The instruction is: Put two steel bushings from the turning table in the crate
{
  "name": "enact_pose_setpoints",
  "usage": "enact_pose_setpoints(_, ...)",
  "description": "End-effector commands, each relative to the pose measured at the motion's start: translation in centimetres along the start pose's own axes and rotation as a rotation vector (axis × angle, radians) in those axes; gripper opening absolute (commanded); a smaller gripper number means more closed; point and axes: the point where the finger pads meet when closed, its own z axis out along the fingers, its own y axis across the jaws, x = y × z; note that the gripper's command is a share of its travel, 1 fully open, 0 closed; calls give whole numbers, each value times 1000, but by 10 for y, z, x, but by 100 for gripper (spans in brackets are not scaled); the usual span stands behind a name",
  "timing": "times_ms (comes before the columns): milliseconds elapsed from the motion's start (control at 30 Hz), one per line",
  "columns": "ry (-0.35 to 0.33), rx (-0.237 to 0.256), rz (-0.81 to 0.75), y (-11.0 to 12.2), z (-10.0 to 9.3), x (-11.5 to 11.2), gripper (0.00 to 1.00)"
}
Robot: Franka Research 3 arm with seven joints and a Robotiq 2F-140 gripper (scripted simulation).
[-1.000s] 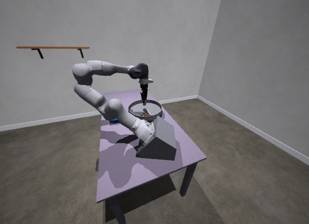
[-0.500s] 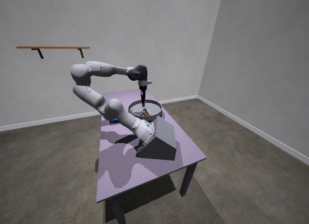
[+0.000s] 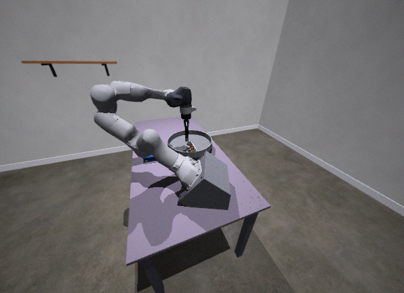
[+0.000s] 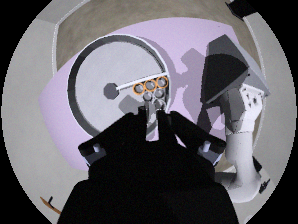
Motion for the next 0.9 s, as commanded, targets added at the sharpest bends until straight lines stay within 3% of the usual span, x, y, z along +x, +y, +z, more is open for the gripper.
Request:
enact_pose_setpoints(0, 5, 4, -167, 0, 3, -1, 10)
enact_pose_setpoints(867, 5, 3, -599, 9, 22, -15, 10)
